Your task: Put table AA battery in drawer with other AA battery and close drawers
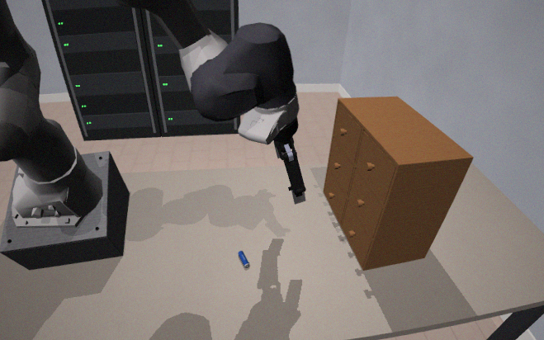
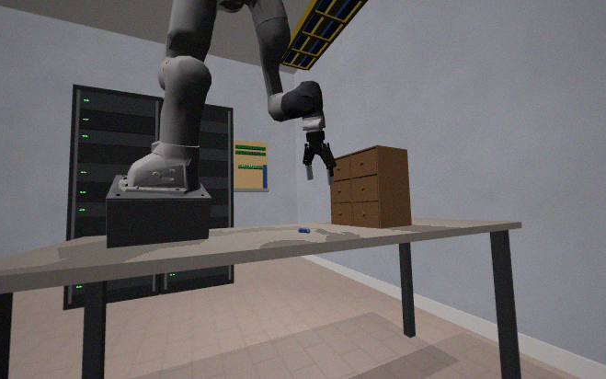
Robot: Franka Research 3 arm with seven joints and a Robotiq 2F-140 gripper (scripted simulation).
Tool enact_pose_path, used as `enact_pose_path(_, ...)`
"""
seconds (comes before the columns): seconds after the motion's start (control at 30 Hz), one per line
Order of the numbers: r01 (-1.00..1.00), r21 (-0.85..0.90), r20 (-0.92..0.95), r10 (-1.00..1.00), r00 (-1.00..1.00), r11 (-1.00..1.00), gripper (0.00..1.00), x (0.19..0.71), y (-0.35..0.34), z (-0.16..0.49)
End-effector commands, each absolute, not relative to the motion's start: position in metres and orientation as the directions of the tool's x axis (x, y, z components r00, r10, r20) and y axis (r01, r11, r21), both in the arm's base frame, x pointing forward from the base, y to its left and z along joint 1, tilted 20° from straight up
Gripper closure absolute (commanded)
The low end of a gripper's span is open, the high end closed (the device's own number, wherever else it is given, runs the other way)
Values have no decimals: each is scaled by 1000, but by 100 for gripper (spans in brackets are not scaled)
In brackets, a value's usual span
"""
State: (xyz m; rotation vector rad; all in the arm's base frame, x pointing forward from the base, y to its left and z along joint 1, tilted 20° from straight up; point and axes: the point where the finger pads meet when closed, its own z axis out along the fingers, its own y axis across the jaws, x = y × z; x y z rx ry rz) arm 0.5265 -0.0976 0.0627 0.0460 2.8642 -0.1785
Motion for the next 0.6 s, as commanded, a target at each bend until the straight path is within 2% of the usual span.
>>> enact_pose_path(0.0,1,-107,-311,-33,-950,994,0,538,-96,62)
enact_pose_path(0.4,-4,-98,-364,-40,-930,995,0,548,-97,55)
enact_pose_path(0.47,-1,-106,-466,-50,-883,994,0,563,-108,47)
enact_pose_path(0.57,7,-122,-511,-57,-858,993,0,567,-116,44)
